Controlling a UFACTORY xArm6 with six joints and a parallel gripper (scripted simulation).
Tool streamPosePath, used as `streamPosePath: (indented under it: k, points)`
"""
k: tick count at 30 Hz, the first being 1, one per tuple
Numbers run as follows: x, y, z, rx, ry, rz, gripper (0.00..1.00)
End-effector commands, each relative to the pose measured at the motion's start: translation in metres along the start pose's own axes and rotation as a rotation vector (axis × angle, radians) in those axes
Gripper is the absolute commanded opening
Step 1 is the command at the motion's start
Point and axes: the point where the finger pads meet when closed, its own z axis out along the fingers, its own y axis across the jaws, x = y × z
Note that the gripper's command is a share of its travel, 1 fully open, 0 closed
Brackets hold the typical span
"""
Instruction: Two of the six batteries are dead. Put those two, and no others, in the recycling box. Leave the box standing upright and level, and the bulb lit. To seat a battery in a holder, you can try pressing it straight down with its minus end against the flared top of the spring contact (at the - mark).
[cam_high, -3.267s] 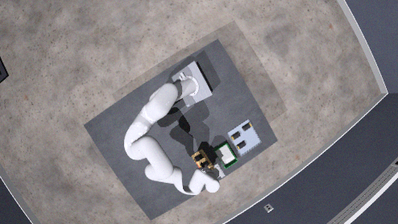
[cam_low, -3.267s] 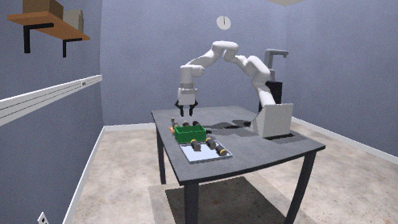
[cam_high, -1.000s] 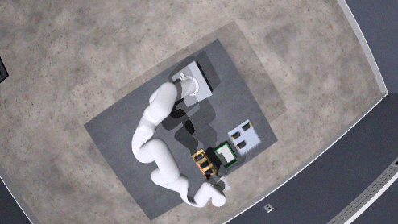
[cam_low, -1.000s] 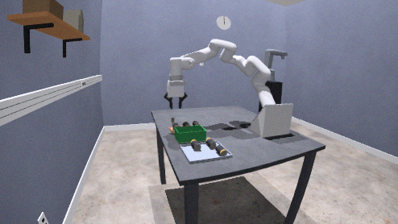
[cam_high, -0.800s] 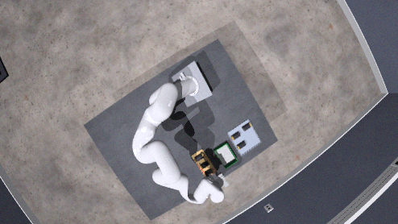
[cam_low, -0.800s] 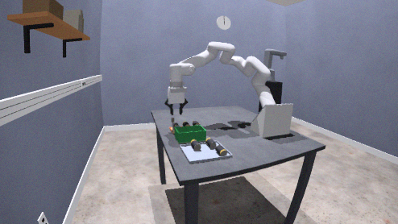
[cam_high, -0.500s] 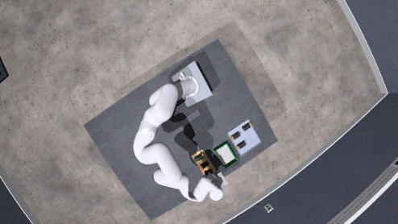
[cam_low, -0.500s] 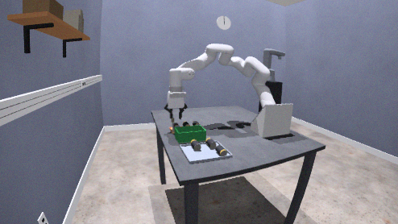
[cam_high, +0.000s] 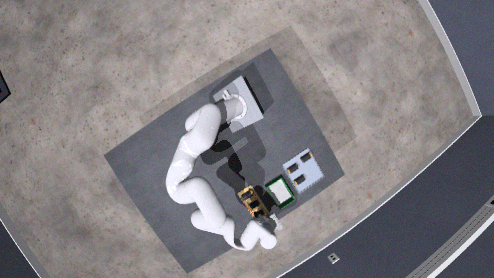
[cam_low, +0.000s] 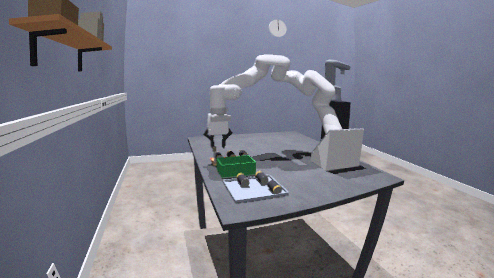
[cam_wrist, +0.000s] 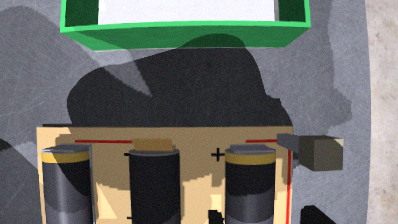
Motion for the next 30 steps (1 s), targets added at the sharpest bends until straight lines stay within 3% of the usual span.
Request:
streamPosePath:
  k: [1, 10, 19, 30]
  points:
    - [0.000, 0.001, -0.002, -0.004, 0.000, 0.001, 0.51]
    - [0.000, 0.001, -0.001, -0.004, 0.000, 0.001, 0.51]
    - [0.000, 0.001, 0.031, -0.004, 0.000, 0.001, 0.51]
    - [0.000, 0.001, 0.036, -0.004, 0.000, 0.001, 0.51]
